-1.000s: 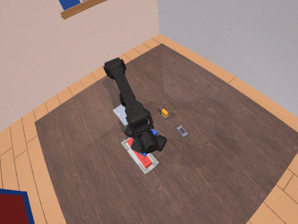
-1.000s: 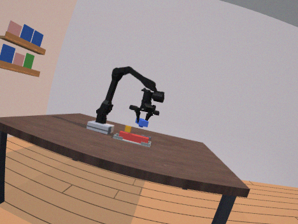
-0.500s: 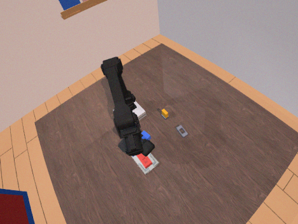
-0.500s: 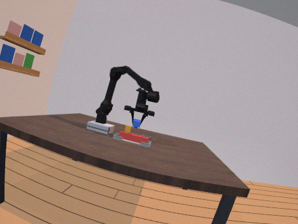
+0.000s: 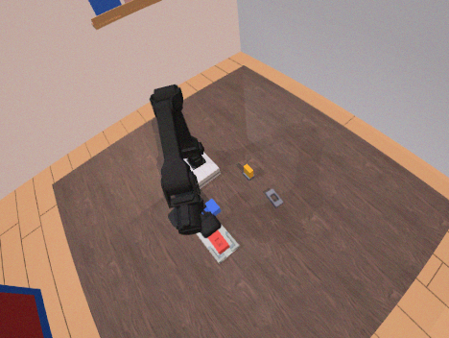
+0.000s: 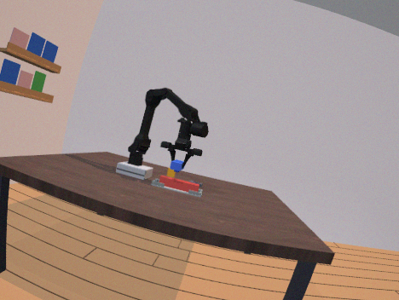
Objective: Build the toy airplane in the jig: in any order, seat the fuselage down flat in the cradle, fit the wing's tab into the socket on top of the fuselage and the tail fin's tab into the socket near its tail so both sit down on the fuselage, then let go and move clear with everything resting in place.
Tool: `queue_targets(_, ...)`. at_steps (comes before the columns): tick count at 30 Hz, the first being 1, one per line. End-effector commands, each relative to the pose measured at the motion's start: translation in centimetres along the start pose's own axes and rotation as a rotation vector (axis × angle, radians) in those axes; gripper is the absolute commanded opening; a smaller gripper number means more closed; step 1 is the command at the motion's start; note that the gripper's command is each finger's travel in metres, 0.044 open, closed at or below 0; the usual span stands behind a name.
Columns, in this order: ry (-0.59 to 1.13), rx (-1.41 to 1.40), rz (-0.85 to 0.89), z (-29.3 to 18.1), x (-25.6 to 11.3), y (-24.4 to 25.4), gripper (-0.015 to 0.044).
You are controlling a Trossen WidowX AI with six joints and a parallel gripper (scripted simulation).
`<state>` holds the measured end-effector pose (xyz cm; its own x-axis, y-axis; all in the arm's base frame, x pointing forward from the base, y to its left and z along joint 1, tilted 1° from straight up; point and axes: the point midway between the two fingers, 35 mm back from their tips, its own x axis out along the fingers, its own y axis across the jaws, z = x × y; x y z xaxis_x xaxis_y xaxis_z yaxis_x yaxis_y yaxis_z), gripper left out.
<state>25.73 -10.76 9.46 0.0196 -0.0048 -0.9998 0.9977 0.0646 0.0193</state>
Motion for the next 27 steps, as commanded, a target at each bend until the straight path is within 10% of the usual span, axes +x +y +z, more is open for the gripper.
queue_targets(1,-0.004,0.011,0.000,0.1,0.0,-0.1,0.0195)
queue_targets(27,-0.004,0.011,0.000,0.2,1.9,0.0,0.0195)
